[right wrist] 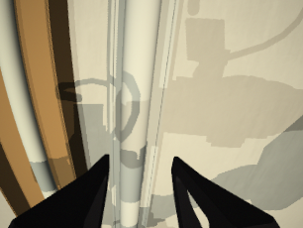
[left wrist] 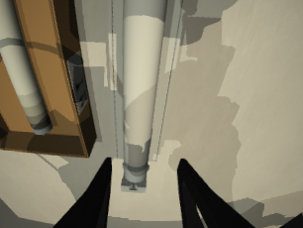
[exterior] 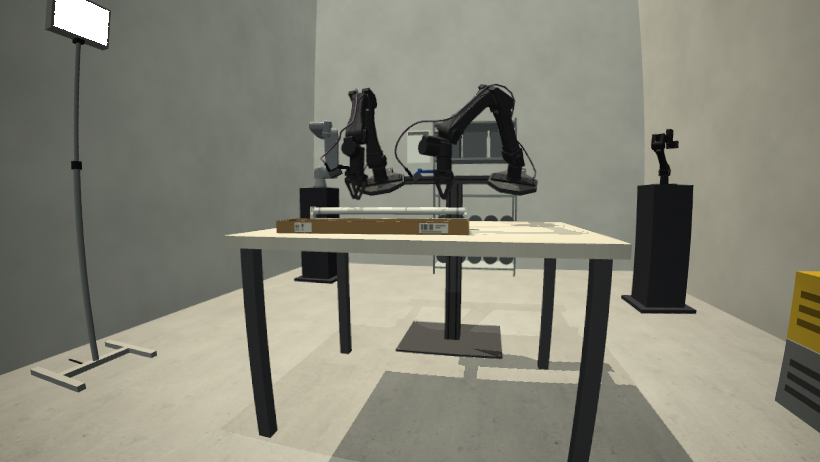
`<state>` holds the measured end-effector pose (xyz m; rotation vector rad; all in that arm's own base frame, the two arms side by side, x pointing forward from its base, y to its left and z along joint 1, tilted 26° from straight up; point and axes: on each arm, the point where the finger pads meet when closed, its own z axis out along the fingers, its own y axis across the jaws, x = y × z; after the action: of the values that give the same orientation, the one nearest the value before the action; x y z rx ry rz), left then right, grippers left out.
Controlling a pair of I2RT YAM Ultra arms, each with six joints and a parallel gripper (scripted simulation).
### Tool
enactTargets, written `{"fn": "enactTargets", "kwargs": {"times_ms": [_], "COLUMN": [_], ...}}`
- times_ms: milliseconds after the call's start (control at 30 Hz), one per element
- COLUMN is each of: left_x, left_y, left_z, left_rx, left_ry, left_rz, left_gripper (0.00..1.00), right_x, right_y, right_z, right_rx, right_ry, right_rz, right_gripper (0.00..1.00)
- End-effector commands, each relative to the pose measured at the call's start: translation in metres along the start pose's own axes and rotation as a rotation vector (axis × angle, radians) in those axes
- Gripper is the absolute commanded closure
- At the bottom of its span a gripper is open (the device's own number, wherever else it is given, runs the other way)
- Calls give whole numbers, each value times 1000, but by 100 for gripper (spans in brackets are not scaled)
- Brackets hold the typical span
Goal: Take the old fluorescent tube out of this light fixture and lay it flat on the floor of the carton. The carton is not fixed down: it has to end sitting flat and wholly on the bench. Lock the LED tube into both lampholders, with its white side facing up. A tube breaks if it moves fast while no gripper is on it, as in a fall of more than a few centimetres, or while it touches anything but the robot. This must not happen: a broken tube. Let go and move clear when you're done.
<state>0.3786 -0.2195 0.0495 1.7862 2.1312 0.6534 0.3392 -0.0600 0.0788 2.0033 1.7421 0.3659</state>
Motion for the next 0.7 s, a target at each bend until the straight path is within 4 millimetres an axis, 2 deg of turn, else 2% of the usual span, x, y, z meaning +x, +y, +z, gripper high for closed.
{"fn": "enactTargets", "kwargs": {"times_ms": [0, 267, 300, 667], "left_x": [-2, 0, -6, -6], "left_y": [-2, -5, 9, 9], "left_z": [-12, -11, -11, -11], "left_rx": [-5, -1, -16, -16], "left_ry": [-20, -15, -27, -27], "left_rz": [6, 10, -4, -4], "left_gripper": [51, 51, 51, 51], "right_x": [-4, -4, -4, -4], "right_y": [11, 13, 8, 8], "right_z": [-10, -6, -4, -4], "right_rx": [-28, -27, -17, -17], "right_ry": [-19, -20, -20, -20], "right_rz": [6, 8, 5, 5], "right_gripper": [51, 51, 51, 51]}}
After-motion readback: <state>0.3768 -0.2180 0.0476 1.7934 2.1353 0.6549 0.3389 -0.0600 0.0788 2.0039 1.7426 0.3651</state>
